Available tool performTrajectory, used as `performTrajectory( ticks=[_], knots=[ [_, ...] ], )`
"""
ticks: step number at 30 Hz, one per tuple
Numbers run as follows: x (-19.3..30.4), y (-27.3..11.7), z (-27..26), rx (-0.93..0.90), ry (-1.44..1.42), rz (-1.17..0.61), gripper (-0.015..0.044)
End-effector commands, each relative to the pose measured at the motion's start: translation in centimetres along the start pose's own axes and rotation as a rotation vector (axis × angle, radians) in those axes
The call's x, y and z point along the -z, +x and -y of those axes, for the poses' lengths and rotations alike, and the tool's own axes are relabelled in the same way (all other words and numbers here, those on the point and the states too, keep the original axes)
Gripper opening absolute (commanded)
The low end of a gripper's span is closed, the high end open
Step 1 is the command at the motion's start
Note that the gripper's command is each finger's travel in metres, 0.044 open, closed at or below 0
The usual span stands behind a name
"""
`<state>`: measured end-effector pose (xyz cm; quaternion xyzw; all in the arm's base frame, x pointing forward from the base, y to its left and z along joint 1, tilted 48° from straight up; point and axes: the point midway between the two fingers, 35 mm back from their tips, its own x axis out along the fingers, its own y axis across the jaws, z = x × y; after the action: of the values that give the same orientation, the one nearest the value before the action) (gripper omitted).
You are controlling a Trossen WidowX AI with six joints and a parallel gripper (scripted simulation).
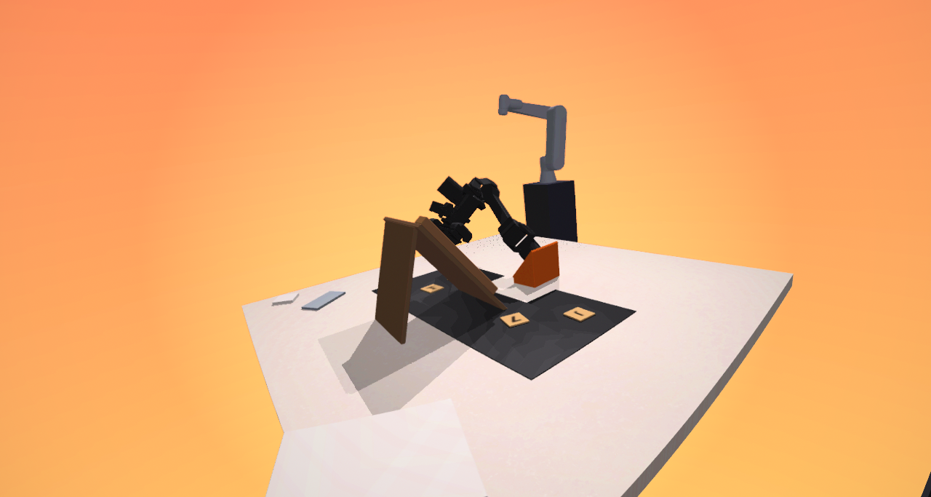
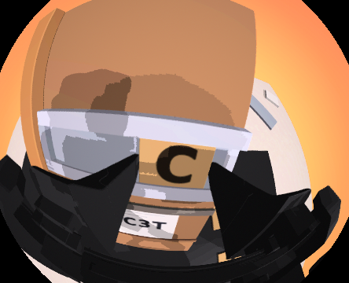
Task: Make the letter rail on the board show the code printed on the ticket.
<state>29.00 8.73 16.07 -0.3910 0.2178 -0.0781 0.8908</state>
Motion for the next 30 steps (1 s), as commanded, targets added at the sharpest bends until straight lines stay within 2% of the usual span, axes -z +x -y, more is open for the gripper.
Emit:
performTrajectory(
  ticks=[1, 30],
  knots=[
    [0.0, 0.0, -0.3, 0.002, 0.005, 0.001, 0.0000],
    [0.0, 0.0, -2.0, 0.001, 0.006, 0.001, 0.0000]
  ],
)
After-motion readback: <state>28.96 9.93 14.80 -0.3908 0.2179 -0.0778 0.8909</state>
